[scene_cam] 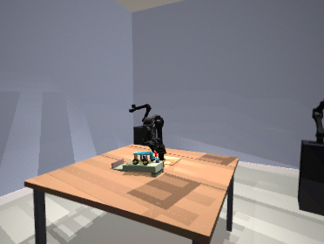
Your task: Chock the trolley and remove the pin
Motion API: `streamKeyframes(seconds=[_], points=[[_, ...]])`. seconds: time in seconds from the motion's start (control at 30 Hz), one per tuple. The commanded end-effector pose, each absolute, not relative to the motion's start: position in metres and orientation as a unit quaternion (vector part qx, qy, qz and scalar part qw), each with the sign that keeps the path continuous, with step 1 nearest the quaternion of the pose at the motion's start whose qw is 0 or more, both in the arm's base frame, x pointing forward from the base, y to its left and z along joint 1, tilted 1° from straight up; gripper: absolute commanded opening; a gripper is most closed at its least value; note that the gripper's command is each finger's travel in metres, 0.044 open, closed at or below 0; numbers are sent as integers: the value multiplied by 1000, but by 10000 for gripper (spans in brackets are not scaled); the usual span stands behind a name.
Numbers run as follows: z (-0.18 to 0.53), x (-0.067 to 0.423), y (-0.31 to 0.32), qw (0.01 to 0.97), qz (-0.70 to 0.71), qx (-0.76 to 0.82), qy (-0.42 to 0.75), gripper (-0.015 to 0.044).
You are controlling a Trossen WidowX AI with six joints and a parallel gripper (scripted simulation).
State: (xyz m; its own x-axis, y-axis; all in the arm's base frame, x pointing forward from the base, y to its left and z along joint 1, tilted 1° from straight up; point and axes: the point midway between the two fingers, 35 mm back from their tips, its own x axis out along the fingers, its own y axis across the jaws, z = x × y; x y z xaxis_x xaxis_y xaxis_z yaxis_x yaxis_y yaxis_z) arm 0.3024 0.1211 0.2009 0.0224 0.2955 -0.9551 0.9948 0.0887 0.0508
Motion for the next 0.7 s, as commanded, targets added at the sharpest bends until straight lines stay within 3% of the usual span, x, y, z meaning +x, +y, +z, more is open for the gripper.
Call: streamKeyframes(seconds=[0.0,0.67], points=[[194,302,123,449,-389,553,584,190],[167,302,131,449,-389,553,584,190]])
